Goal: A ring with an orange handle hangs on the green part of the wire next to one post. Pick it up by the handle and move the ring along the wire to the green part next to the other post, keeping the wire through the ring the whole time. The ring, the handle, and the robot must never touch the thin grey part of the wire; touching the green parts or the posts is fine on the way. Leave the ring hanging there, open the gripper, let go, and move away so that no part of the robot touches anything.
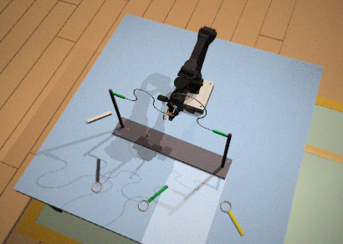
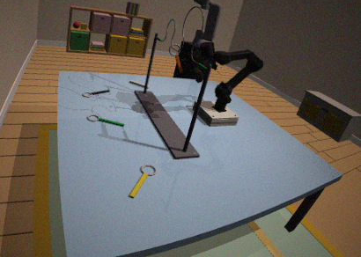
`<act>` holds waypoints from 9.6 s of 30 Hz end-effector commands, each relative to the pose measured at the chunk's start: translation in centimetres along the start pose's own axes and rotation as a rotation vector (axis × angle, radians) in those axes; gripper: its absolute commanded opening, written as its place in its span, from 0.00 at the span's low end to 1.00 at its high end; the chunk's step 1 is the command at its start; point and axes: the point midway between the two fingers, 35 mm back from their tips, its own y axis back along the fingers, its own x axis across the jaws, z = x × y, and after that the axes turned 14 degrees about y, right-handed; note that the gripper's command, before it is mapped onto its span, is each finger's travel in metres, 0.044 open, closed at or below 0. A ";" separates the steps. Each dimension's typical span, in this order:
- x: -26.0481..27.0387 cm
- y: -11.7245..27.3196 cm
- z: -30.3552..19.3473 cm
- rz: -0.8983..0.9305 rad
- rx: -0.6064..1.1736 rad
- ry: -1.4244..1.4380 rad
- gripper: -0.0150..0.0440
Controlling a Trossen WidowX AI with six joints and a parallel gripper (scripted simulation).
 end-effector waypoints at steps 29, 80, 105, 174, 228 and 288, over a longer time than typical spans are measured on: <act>6.2 0.7 2.4 0.144 -0.037 -0.285 0.00; 12.9 8.0 16.8 0.725 -0.133 -1.370 0.00; 8.9 11.8 22.9 0.980 -0.154 -1.832 0.00; 7.4 12.3 23.4 0.726 -0.080 -1.420 0.00; 7.4 11.3 21.7 0.383 -0.039 -0.841 0.00; 5.9 10.6 20.1 0.009 0.000 -0.196 0.00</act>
